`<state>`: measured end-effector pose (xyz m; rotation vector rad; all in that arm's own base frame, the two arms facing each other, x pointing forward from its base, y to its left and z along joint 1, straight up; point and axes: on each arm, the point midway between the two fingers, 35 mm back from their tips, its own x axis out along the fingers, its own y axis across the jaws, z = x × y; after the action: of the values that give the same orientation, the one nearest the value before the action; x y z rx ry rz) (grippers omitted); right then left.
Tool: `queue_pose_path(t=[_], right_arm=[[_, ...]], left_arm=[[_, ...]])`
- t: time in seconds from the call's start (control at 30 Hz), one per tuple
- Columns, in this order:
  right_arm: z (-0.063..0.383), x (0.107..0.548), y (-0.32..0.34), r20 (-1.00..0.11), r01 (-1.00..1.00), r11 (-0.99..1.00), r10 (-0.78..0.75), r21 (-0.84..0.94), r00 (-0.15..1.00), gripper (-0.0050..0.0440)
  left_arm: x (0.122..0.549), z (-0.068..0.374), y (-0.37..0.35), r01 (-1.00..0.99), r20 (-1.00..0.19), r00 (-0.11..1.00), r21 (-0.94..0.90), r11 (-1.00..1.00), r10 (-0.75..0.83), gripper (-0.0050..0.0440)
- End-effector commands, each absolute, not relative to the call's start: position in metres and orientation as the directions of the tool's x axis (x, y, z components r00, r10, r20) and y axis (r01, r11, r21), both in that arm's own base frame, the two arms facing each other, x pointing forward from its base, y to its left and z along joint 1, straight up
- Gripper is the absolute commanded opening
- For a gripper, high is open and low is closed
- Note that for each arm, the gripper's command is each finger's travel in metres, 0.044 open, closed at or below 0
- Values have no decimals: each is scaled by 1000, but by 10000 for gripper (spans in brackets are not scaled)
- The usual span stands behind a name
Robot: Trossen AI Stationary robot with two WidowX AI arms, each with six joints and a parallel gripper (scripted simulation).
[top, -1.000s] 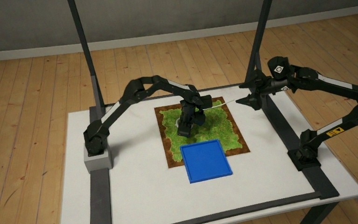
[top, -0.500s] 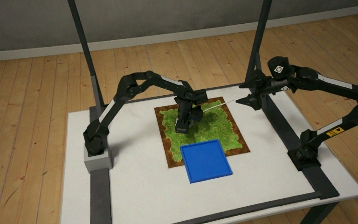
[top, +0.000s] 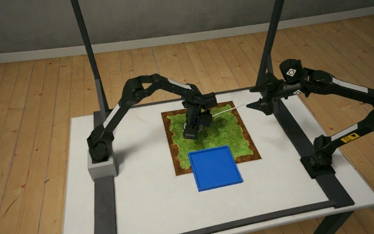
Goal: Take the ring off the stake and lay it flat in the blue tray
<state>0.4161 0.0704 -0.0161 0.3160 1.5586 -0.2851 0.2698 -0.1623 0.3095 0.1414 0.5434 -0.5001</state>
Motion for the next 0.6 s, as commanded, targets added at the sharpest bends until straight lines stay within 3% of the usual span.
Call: queue_pose_path(t=[0.0, 0.27, 0.57], right_arm=[[11, 427, 72, -998, 373, 926, 32, 53, 63, 1], [21, 427, 72, -998, 373, 926, 32, 53, 63, 1], [25, 424, 63, -998, 371, 927, 29, 46, 52, 1]], left_arm=[[270, 317, -163, 475, -521, 748, -13, 880, -411, 440], [271, 307, -161, 286, -631, 725, -90, 954, -277, 440], [271, 306, -158, -103, -715, 699, -105, 989, -3, 440]])
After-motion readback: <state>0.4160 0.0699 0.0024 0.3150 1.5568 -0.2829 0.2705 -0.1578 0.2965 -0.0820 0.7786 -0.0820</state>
